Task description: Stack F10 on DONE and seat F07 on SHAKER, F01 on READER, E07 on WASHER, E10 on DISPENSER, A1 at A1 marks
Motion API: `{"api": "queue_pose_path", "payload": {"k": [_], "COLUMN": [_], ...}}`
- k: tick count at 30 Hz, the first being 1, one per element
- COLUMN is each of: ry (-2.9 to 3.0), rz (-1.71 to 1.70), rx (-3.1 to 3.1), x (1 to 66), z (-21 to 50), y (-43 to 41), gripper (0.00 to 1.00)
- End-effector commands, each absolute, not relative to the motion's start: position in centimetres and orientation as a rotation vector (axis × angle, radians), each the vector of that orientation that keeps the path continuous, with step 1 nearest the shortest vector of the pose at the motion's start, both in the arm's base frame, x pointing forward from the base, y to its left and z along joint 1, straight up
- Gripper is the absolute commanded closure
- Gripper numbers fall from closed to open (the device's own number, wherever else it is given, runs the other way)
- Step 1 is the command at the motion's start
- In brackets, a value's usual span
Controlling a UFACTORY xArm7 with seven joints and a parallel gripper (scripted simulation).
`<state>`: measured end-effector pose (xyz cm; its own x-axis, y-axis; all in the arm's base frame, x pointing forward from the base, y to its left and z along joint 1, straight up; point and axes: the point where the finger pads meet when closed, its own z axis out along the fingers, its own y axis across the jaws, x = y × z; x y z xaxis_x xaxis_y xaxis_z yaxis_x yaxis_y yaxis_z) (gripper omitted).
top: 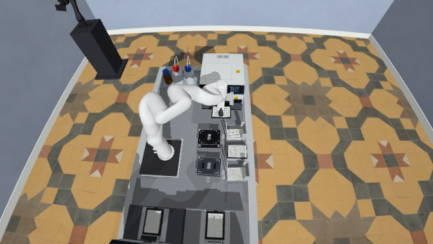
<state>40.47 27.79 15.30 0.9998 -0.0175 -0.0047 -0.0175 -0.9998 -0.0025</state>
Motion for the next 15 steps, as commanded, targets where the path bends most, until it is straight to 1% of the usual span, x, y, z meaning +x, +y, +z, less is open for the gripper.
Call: {"api": "queue_pose_path", "payload": {"k": [1, 15], "ry": [0.027, 0.027], "rz": [0.001, 0.001], "rx": [-3.137, -3.137], "x": [40.58, 40.58], "z": [15.43, 15.33], "y": [27.87, 27.86], "gripper": [0.00, 0.00]}}
